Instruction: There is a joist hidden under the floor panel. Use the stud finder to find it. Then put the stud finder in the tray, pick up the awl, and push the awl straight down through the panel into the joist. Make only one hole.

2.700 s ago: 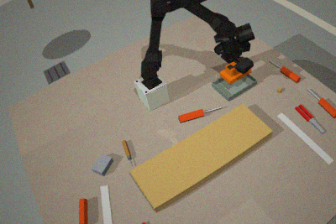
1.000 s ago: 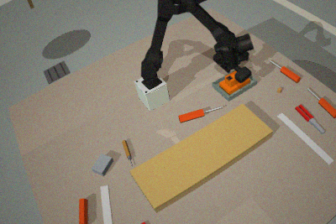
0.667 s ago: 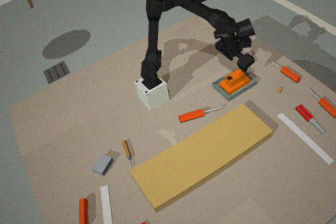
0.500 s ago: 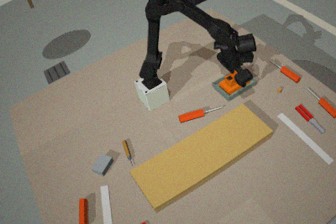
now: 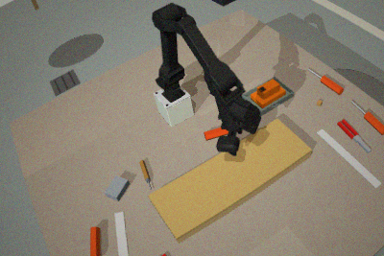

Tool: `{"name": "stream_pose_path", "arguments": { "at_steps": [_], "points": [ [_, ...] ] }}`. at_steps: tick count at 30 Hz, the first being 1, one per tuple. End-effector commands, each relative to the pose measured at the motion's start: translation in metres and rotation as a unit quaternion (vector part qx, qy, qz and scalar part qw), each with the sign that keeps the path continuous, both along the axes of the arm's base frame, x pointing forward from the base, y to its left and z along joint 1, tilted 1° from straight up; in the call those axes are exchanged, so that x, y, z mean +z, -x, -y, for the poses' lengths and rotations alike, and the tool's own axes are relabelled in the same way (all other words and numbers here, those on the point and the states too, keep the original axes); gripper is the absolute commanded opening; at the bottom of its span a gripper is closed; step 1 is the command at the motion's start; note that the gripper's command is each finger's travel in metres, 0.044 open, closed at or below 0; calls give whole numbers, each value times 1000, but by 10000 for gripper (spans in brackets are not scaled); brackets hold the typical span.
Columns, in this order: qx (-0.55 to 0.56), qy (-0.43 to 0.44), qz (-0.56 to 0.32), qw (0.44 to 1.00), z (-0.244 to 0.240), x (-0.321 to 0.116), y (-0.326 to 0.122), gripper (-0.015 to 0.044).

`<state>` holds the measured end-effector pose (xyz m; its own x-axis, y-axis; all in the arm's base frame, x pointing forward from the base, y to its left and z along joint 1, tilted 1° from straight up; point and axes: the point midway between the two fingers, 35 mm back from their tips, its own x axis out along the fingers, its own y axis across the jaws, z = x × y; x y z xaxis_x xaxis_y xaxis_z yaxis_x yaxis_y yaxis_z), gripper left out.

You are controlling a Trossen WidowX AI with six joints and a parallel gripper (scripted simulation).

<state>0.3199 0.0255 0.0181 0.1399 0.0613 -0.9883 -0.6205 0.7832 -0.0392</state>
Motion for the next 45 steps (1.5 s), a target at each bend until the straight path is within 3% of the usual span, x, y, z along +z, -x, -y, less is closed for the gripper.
{"name": "stream_pose_path", "arguments": {
  "at_steps": [1, 12, 21, 45],
  "points": [
    [-88, 13, -21, 996, 67, -8, 16, 440],
    [-308, 23, -70, 948, 205, -22, 105, 440],
    [-459, 11, -110, 882, 259, -32, 206, 440],
    [-461, 10, -110, 880, 264, -39, 196, 440]
  ]
}}
